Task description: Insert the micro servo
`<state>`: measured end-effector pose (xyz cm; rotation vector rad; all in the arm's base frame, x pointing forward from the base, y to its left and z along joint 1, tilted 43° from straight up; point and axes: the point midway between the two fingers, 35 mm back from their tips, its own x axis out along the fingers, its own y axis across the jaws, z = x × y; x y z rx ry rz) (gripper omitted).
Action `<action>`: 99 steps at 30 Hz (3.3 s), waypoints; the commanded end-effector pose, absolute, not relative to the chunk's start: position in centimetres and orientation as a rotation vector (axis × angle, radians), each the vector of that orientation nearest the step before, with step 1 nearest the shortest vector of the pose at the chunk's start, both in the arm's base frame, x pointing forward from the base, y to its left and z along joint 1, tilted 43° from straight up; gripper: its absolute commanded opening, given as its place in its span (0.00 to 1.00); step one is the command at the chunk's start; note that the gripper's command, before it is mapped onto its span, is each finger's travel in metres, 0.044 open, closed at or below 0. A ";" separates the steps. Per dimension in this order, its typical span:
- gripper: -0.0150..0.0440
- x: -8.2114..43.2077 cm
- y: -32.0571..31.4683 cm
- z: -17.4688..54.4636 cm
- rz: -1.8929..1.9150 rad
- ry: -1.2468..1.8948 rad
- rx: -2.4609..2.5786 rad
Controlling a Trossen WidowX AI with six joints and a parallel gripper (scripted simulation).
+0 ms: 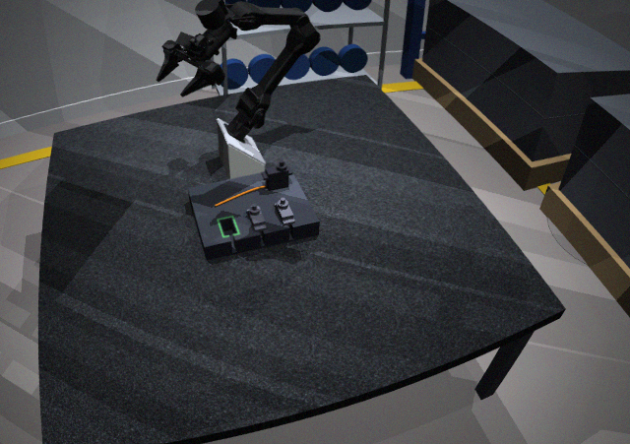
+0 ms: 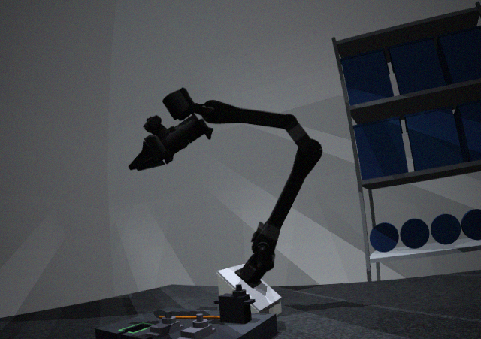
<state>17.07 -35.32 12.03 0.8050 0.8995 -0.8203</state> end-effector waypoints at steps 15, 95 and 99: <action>1.00 22.7 -19.8 8.8 -0.649 1.137 1.324; 0.25 20.5 -0.4 7.1 -0.793 1.684 1.806; 0.25 20.2 -0.7 7.6 -0.793 1.684 1.806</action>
